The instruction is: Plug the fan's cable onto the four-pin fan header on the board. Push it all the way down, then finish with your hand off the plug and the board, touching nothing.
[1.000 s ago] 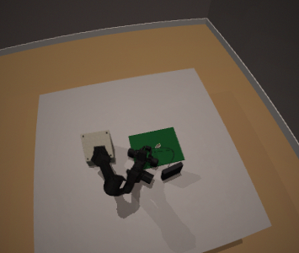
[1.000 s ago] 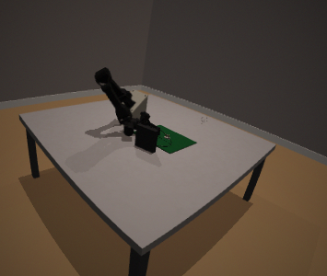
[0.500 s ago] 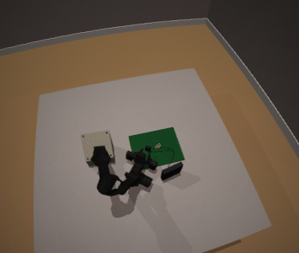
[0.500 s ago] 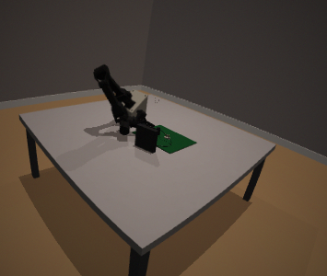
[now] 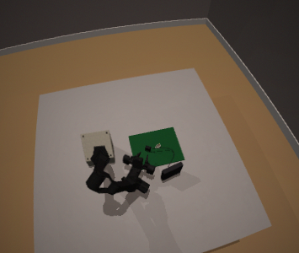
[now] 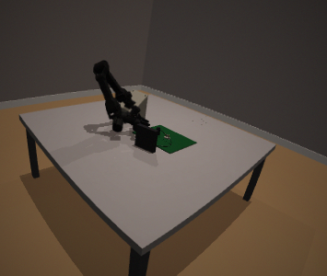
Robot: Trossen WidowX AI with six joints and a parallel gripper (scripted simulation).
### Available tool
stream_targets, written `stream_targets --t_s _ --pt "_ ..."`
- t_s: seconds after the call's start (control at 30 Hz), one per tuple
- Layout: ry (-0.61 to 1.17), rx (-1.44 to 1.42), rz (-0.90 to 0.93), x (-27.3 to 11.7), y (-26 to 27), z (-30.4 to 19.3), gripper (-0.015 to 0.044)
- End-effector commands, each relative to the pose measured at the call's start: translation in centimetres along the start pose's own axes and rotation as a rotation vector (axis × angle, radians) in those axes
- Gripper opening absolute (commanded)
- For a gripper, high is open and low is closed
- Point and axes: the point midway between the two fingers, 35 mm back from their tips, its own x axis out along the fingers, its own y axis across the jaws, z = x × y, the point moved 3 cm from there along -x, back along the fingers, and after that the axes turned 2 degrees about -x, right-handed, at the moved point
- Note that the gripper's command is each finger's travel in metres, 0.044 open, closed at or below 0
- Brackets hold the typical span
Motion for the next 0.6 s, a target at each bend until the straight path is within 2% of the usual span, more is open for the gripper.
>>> stream_targets --t_s 0.0,0.27,0.57 --pt "-0.002 -0.011 -0.01 -1.3 -0.2 0.7 0.0205" --pt "-0.004 -0.011 -0.012 -3.3 0.2 1.9 0.0205" --pt "0.082 0.076 0.12 -2.1 0.9 1.9 0.0205"
